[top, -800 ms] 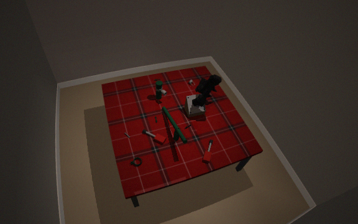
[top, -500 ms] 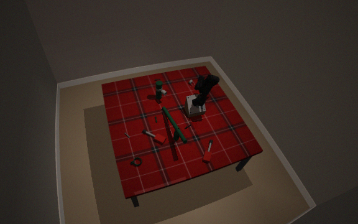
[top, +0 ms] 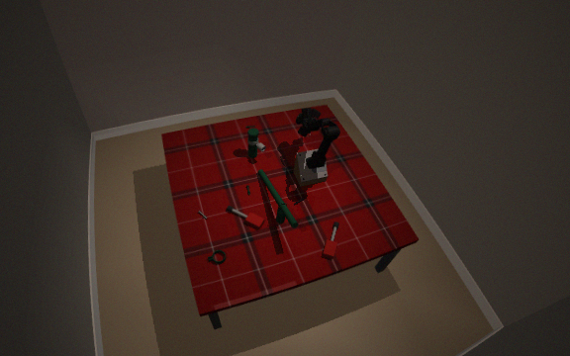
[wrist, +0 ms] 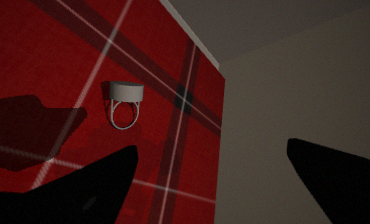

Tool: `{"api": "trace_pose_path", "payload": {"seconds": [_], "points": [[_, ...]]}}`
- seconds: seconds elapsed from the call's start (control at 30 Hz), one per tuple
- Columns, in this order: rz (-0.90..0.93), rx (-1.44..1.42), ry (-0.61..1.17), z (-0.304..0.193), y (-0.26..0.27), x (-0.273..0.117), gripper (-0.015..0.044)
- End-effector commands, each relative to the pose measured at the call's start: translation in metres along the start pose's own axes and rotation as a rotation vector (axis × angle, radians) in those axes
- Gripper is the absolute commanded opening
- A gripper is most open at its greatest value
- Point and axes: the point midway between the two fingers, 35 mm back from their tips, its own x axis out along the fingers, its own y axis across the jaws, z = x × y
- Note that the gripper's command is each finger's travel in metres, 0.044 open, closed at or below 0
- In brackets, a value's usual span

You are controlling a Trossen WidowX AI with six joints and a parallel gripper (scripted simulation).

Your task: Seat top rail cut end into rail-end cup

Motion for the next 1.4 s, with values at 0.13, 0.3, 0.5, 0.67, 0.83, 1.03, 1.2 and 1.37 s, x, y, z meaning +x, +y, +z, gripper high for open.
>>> {"api": "trace_pose_path", "payload": {"seconds": [0.13, 0.3, 0.5, 0.67, 0.83, 1.03, 1.2, 1.37], "points": [[0.262, -0.128, -0.313, 0.087, 0.037, -0.066, 0.044], [0.463, -0.222, -0.448, 0.119, 0.072, -0.124, 0.044], [0.73, -0.334, -0.553, 0.133, 0.119, -0.206, 0.044], [0.968, -0.422, -0.59, 0.124, 0.156, -0.281, 0.044], [1.213, -0.5, -0.578, 0.098, 0.187, -0.359, 0.044], [1.285, -0.521, -0.565, 0.087, 0.195, -0.381, 0.044], [1.274, -0.554, -0.586, 0.09, 0.194, -0.379, 0.044], [1.188, -0.814, -0.736, 0.109, 0.188, -0.363, 0.044]]}}
